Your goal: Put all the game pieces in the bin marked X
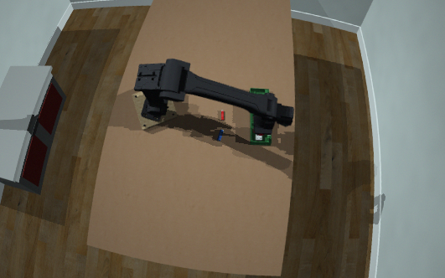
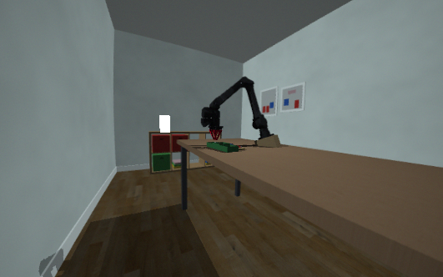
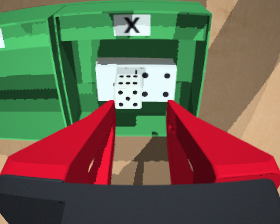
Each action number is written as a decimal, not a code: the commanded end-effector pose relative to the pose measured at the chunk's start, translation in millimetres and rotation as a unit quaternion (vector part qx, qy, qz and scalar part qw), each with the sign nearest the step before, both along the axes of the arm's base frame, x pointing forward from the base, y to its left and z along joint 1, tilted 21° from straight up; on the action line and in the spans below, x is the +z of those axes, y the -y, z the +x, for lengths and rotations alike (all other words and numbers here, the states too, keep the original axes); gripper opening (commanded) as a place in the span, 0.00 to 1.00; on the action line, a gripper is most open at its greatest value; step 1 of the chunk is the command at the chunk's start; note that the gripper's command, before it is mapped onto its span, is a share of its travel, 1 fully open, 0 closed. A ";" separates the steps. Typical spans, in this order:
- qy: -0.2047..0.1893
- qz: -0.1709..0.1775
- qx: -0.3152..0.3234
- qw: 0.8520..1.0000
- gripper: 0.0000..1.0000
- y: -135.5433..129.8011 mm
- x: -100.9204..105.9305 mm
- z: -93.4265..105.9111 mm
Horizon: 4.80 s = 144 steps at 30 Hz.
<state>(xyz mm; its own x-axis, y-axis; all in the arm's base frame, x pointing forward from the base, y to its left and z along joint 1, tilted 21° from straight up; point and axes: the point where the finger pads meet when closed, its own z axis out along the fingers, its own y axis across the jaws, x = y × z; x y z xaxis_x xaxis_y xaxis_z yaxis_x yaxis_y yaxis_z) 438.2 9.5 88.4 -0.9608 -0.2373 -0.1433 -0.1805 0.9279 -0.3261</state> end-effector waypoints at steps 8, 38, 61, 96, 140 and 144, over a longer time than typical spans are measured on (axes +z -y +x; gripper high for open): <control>0.018 0.004 0.004 1.000 0.29 -16.9 26.2 17.2; 0.003 0.001 0.004 1.000 0.29 -15.7 14.4 -2.0; 0.035 0.008 0.004 0.999 1.00 -31.7 77.6 5.1; 0.002 0.001 0.004 1.000 1.00 -60.4 154.3 -32.3; 0.021 0.007 0.002 1.000 1.00 -55.3 167.3 -26.8; 0.021 0.007 0.002 1.000 1.00 -55.2 167.3 -26.8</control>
<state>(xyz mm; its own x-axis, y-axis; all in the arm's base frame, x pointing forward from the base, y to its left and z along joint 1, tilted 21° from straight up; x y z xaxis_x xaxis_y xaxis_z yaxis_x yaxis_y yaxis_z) 404.9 61.6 238.1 -0.9598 -0.2407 -0.1445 -0.1839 0.9279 -0.3243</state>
